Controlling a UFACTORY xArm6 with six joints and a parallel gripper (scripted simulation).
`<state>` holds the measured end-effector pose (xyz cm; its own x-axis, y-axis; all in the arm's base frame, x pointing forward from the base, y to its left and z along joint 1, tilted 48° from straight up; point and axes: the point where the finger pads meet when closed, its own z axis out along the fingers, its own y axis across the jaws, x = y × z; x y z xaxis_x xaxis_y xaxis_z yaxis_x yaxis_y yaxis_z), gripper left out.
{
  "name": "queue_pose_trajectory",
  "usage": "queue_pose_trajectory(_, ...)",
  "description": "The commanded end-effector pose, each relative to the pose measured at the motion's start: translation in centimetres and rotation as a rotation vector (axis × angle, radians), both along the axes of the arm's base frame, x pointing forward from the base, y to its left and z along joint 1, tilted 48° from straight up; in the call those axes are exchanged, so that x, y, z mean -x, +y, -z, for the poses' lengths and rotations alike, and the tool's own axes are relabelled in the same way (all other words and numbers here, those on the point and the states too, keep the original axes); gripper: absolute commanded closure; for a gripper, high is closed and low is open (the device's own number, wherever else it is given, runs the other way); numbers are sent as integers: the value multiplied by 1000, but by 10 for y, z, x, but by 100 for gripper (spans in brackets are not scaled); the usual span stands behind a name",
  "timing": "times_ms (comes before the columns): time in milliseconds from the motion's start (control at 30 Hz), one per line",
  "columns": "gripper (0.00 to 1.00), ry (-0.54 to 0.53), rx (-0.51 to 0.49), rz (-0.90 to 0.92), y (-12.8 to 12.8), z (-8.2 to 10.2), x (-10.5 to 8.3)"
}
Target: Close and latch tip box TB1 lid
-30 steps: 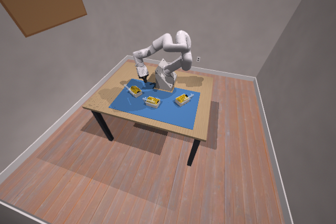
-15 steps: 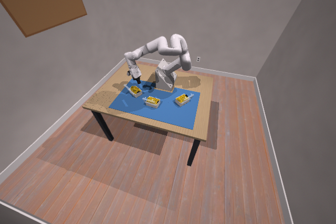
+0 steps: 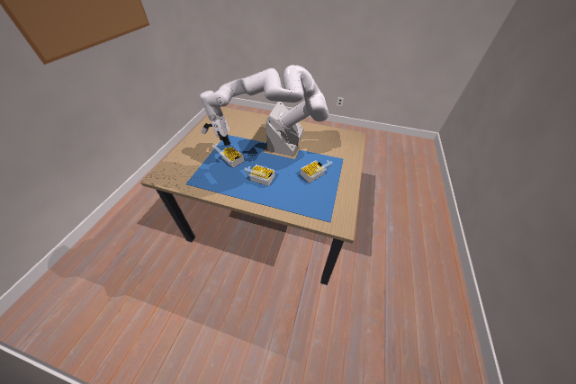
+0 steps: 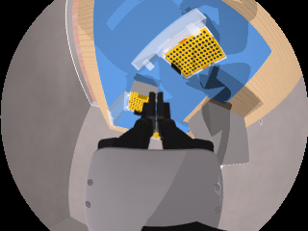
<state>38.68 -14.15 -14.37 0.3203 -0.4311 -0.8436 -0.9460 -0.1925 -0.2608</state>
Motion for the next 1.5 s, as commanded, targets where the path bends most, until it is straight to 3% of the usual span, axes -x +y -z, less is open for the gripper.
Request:
queue_pose_trajectory(0,100,-132,27,-108,-15,14,-19)
queue_pose_trajectory(67,100,-132,27,-108,-15,14,-19)
queue_pose_trajectory(567,100,-515,136,-410,-53,55,-69)
queue_pose_trajectory(633,100,-515,136,-410,-53,55,-69)
queue_pose_trajectory(833,100,-657,176,-521,-54,57,-71)
queue_pose_trajectory(1467,100,-657,176,-521,-53,58,-71)
